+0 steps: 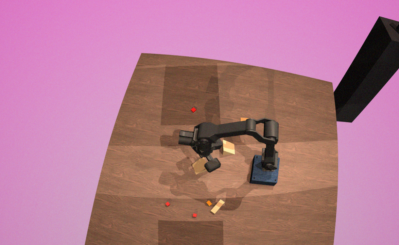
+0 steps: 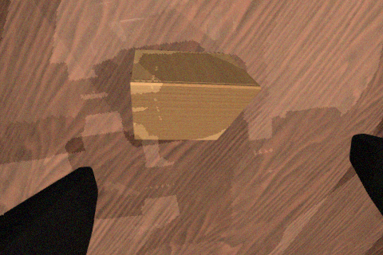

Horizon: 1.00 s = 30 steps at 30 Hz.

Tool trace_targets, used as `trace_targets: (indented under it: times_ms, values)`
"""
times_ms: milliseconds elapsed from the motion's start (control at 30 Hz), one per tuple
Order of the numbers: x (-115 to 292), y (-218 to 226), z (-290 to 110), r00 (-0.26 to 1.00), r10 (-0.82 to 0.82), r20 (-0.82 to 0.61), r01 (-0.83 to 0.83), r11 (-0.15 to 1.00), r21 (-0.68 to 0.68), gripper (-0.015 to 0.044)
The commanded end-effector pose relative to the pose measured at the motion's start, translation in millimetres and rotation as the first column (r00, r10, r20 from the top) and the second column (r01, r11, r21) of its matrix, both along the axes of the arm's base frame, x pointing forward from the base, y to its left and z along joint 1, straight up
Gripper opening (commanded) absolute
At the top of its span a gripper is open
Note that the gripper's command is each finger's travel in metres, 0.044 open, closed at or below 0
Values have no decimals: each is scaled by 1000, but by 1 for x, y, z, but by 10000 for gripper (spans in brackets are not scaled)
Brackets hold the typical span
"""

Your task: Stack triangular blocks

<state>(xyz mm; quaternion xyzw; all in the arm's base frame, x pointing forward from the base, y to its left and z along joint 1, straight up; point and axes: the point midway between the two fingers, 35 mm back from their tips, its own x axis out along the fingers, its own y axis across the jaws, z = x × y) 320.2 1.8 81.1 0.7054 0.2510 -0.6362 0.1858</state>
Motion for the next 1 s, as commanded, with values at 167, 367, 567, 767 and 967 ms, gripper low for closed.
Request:
trace_targets:
  times_ms: [167,367,567,767,967]
  values:
    - [10,0,6,983,-179,-33,175,978,-112,440]
    - [10,0,2,983,-179,-33,175,978,-112,440]
    - [12,1,-8,983,-179,-33,175,978,-112,440]
    - [13,1,-18,983,-179,-33,175,978,-112,440]
    - [14,2,-28,983,-179,-33,175,978,-112,440]
